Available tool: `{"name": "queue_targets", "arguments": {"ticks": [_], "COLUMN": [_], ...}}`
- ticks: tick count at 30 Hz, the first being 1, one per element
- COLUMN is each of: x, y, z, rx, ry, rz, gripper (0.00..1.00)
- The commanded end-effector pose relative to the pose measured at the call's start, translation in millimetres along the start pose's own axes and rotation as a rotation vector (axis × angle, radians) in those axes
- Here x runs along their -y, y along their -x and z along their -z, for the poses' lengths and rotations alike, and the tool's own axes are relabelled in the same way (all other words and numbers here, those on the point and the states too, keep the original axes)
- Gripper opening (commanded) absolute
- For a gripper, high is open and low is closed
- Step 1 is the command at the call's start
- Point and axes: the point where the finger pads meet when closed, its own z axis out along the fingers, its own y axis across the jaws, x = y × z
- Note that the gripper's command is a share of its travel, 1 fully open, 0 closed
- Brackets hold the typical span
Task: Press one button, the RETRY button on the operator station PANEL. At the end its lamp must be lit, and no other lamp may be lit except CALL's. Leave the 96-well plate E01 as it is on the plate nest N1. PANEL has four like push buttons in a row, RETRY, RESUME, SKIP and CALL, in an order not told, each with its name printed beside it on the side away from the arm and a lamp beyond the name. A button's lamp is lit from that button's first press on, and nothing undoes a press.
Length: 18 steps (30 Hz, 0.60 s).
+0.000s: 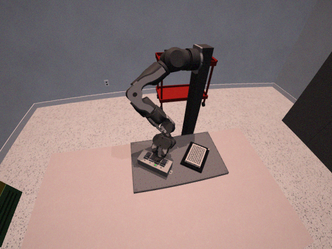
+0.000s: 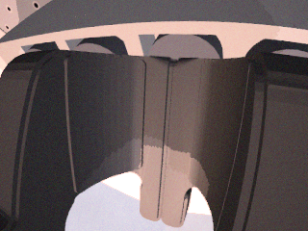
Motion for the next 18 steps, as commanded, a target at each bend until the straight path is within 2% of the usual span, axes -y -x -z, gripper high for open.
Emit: {"name": "queue_targets", "arguments": {"ticks": [1,9,14,18], "x": [-1.6,-1.6,-1.2,-1.2], "y": [2.2,2.2,16.5,16.5], "z": [-1.2,-1.2,14.6,14.6], "rx": [0.006,0.006,0.008,0.008], "ry": [0.011,0.011,0.004,0.004], "rz": [0.002,0.002,0.0,0.0], "gripper": [0.0,0.0,0.0,0.0]}}
